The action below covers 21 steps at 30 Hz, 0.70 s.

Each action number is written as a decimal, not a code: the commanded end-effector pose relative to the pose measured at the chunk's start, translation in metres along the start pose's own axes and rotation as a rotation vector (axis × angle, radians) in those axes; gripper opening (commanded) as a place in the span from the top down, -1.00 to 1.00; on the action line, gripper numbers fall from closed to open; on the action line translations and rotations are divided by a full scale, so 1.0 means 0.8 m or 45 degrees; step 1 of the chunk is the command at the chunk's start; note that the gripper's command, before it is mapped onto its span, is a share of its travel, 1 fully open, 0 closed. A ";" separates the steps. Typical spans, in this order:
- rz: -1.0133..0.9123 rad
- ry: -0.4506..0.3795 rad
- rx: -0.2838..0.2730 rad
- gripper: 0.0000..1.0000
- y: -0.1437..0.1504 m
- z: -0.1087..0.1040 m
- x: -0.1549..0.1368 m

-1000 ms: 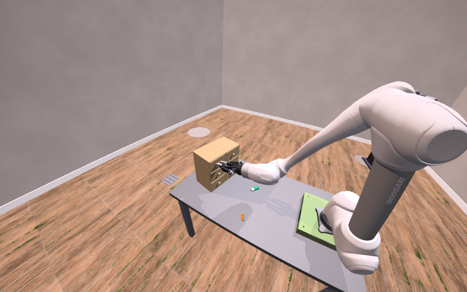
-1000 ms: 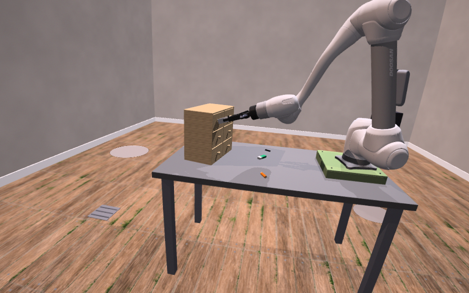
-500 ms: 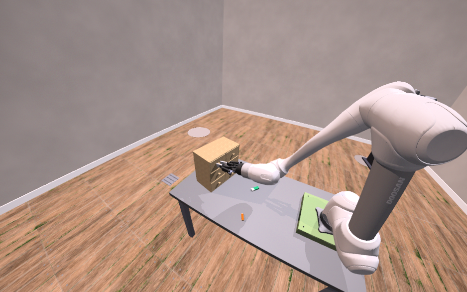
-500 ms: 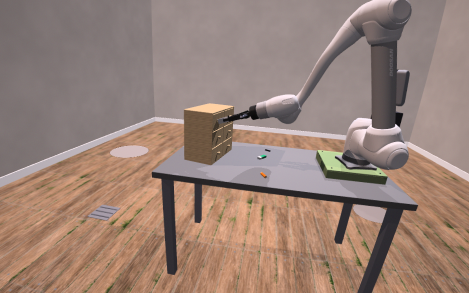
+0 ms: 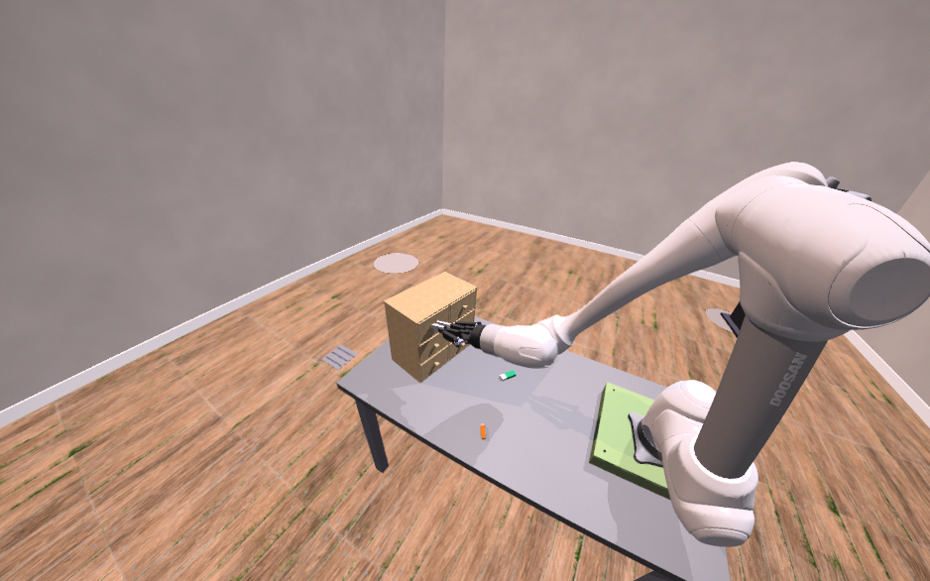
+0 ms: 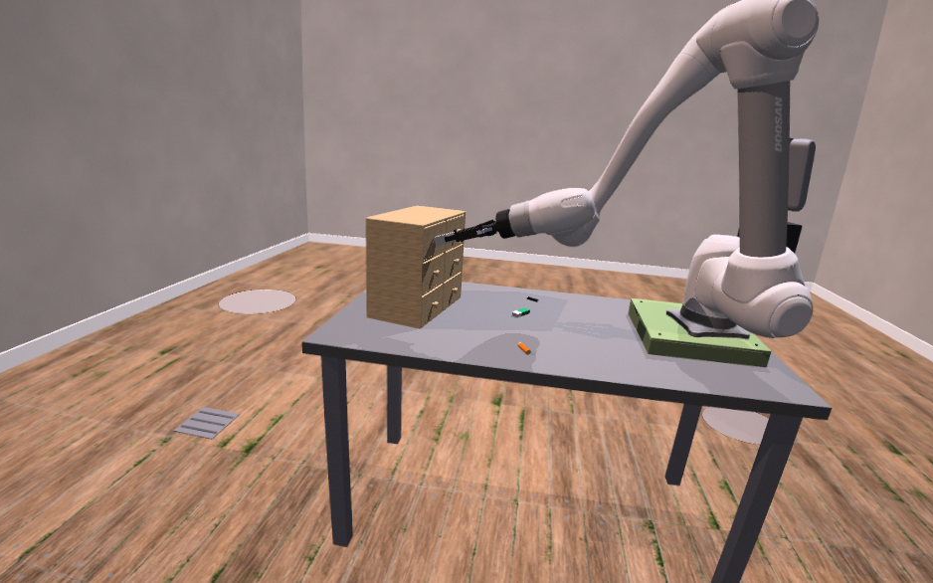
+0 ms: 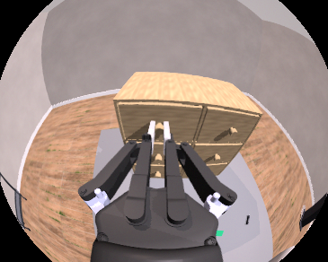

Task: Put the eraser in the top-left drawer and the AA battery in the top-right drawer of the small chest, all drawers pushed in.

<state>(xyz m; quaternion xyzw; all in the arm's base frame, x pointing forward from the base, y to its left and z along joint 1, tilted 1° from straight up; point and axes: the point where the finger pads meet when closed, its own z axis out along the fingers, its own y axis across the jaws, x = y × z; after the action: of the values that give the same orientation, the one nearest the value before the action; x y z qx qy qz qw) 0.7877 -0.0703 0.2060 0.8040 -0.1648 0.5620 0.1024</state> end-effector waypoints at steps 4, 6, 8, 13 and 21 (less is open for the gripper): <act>0.000 0.000 0.000 0.84 0.000 0.000 0.000; 0.000 0.000 0.000 0.84 0.000 0.000 0.000; 0.000 0.000 0.000 0.84 0.000 0.000 0.000; 0.000 0.000 0.000 0.84 0.000 0.000 0.000; 0.000 0.000 0.000 0.84 0.000 -0.003 -0.001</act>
<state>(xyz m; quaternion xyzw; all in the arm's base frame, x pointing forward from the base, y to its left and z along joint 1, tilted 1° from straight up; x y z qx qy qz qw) 0.7862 -0.0697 0.2061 0.8040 -0.1648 0.5620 0.1024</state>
